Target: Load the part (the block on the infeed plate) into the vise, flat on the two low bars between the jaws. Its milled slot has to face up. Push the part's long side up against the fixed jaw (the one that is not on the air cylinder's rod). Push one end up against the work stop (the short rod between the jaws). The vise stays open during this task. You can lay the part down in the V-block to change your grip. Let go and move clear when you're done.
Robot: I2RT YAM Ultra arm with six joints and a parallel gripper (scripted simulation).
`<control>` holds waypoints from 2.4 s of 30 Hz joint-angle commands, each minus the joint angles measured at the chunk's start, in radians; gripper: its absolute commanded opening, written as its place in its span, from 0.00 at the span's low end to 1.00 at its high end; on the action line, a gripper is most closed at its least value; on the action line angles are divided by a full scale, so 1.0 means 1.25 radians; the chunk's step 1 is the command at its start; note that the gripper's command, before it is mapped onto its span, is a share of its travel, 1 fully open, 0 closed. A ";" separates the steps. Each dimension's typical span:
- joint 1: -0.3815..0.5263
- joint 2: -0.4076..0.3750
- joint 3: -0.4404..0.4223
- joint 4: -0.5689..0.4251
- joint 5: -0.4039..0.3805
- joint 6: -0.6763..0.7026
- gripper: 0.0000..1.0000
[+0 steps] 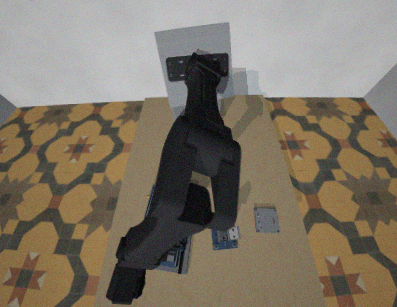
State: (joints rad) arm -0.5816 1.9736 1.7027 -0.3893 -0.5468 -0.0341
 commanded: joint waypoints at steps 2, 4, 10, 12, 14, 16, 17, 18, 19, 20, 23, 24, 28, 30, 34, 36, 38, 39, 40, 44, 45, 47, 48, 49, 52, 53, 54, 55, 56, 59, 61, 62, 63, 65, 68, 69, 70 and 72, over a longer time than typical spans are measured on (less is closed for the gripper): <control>-0.007 0.005 0.034 0.003 0.004 -0.003 0.74; -0.007 0.005 0.034 0.003 0.004 -0.003 0.74; -0.011 -0.008 0.033 -0.002 0.002 -0.005 0.74; -0.013 -0.016 0.032 -0.005 0.001 -0.006 0.74; -0.015 -0.028 0.030 -0.011 -0.002 -0.008 0.74; -0.017 -0.033 0.027 -0.013 -0.007 -0.009 0.74; -0.018 -0.036 0.025 -0.015 -0.008 -0.010 0.74; -0.020 -0.039 0.023 -0.017 -0.009 -0.012 0.74; -0.022 -0.043 0.021 -0.020 -0.010 -0.013 0.74; -0.024 -0.047 0.018 -0.022 -0.012 -0.014 0.74; -0.031 -0.060 -0.020 -0.033 -0.018 -0.018 0.74; -0.033 -0.065 -0.023 -0.037 -0.020 -0.020 0.74; -0.039 -0.076 -0.028 -0.045 -0.025 -0.024 0.74; -0.046 -0.089 -0.034 -0.055 -0.031 -0.029 0.74; -0.059 -0.114 -0.045 -0.073 -0.041 -0.038 0.74; -0.066 -0.126 -0.050 -0.083 -0.046 -0.043 0.74; -0.072 -0.136 -0.054 -0.092 -0.051 -0.048 0.74; -0.076 -0.141 -0.056 -0.097 -0.054 -0.051 0.74; -0.079 -0.146 -0.057 -0.101 -0.056 -0.053 0.74; -0.086 -0.157 -0.061 -0.113 -0.062 -0.059 0.74; -0.086 -0.157 -0.061 -0.113 -0.062 -0.059 0.74; -0.090 -0.161 -0.062 -0.119 -0.065 -0.062 0.74; -0.091 -0.163 -0.062 -0.121 -0.066 -0.063 0.74; -0.092 -0.165 -0.063 -0.123 -0.067 -0.064 0.74; -0.094 -0.167 -0.063 -0.126 -0.069 -0.066 0.74; -0.095 -0.166 -0.064 -0.126 -0.069 -0.066 0.74; -0.095 -0.165 -0.064 -0.126 -0.069 -0.066 0.74; -0.095 -0.165 -0.064 -0.127 -0.069 -0.066 0.74; -0.095 -0.165 -0.064 -0.123 -0.069 -0.066 0.00; -0.095 -0.165 -0.064 -0.119 -0.069 -0.067 0.00; -0.095 -0.165 -0.064 -0.119 -0.069 -0.067 0.00; -0.095 -0.165 -0.064 -0.119 -0.069 -0.067 0.00; -0.095 -0.165 -0.064 -0.119 -0.069 -0.067 0.00; -0.095 -0.165 -0.064 -0.119 -0.069 -0.067 0.00; -0.095 -0.165 -0.064 -0.119 -0.069 -0.067 0.00; -0.095 -0.165 -0.064 -0.119 -0.069 -0.067 0.00; -0.095 -0.165 -0.064 -0.119 -0.069 -0.067 0.00; -0.095 -0.165 -0.064 -0.119 -0.069 -0.067 0.00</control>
State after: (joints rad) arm -0.6762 1.7882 1.6527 -0.5343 -0.6247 -0.1085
